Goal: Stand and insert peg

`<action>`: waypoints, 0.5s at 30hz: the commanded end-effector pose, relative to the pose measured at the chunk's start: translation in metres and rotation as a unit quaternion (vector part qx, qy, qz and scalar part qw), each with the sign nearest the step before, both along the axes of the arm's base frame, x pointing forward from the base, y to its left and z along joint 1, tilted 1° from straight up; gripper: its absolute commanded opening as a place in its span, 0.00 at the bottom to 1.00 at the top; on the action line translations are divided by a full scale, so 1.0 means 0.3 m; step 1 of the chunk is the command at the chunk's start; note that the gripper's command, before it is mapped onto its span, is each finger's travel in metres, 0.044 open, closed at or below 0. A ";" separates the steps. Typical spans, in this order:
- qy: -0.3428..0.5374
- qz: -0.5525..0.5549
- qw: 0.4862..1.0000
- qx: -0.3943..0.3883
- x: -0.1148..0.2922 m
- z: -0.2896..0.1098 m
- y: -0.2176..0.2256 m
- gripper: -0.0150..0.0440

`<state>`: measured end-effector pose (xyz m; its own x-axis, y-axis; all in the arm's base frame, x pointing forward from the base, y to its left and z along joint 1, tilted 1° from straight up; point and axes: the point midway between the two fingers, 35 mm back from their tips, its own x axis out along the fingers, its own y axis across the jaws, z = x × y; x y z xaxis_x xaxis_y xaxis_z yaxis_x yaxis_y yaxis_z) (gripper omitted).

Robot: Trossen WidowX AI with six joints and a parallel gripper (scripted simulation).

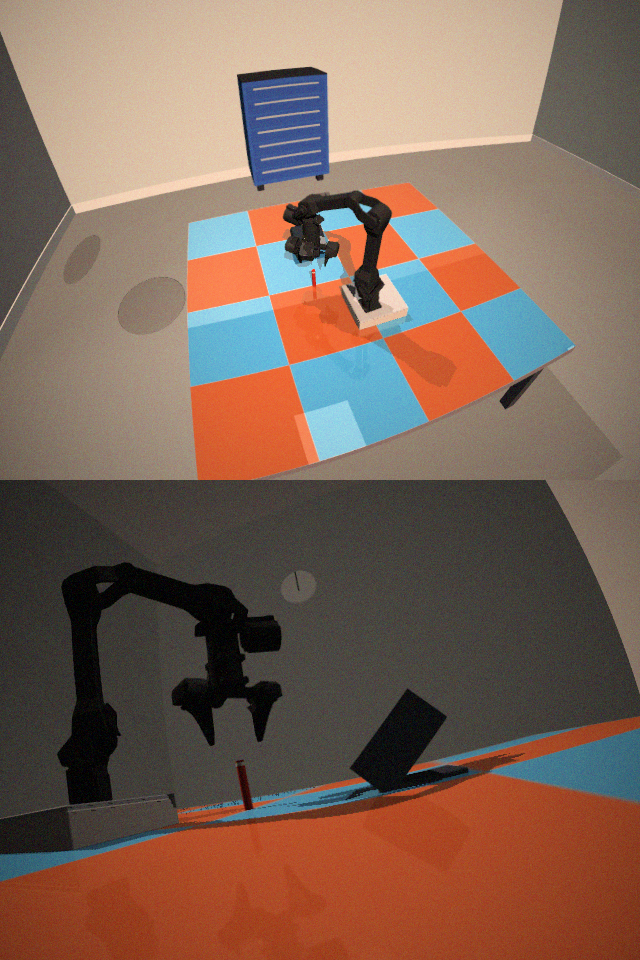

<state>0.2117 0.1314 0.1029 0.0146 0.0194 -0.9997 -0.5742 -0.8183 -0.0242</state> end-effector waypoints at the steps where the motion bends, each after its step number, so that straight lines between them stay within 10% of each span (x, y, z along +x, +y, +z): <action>1: 0.003 -0.005 1.000 0.001 -0.003 -0.026 0.001 1.00; 15: 0.003 -0.005 1.000 0.001 0.003 -0.094 0.005 1.00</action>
<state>0.2132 0.1325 0.0819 0.0149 0.0203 -0.9997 -0.5793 -0.8147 -0.0252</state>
